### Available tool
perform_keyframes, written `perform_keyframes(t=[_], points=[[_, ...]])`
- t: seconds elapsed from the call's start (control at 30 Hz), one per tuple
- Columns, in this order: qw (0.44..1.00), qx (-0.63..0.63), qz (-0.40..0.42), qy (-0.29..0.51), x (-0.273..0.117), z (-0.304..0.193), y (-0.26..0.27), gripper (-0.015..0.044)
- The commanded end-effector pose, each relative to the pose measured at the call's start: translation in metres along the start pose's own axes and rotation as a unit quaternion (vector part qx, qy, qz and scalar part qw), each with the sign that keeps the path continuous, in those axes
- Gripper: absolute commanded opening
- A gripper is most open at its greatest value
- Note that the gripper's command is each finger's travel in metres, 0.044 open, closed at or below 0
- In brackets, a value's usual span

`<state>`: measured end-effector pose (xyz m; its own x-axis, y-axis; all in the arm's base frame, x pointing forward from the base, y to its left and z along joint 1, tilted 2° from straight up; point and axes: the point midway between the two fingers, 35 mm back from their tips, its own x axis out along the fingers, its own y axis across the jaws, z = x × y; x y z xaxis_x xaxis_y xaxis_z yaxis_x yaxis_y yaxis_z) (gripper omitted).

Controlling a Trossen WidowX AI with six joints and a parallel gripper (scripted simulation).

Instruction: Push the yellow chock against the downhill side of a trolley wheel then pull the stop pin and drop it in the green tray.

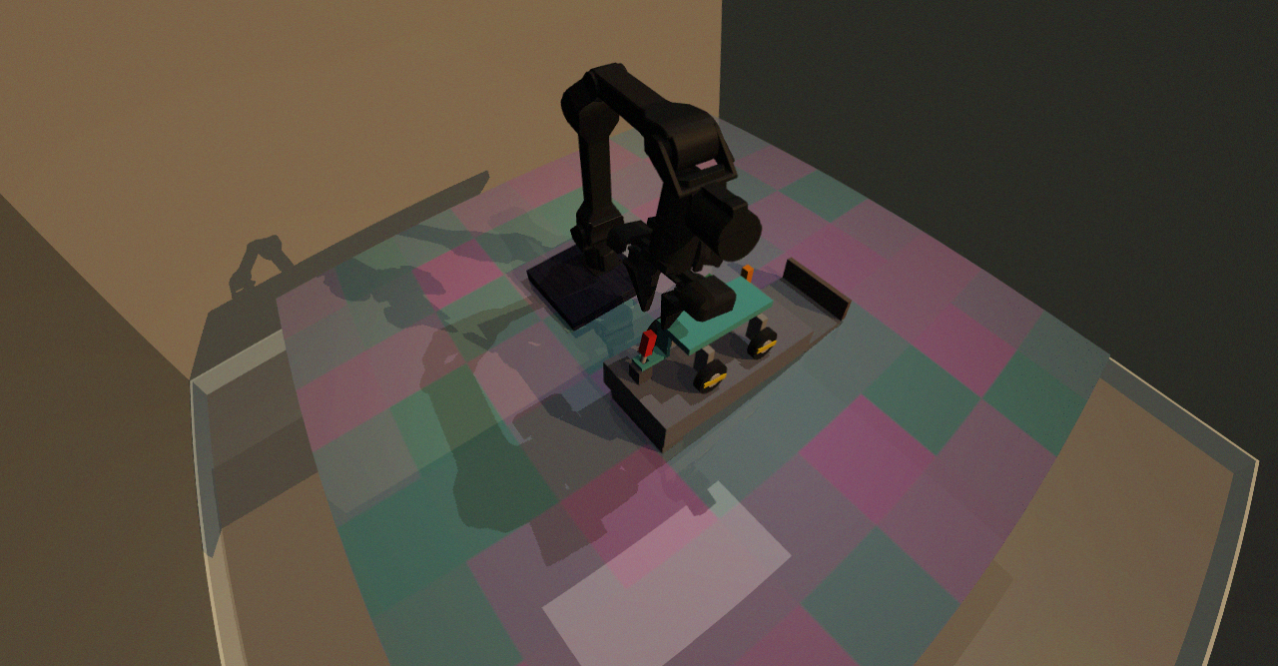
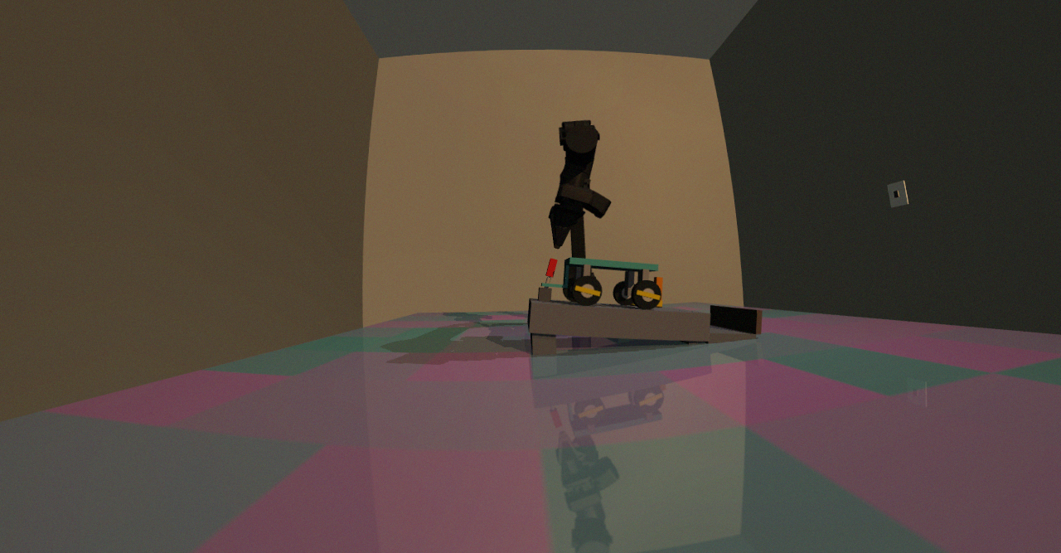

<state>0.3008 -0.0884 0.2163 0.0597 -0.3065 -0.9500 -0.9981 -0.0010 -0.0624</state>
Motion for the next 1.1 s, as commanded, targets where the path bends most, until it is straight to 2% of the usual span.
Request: perform_keyframes(t=[0.0, 1.07], points=[[1.0, 0.003, 0.002, 0.002, 0.007, -0.001, 0.001, 0.019], [1.0, 0.003, 0.002, 0.003, 0.049, -0.001, 0.0, 0.019]])
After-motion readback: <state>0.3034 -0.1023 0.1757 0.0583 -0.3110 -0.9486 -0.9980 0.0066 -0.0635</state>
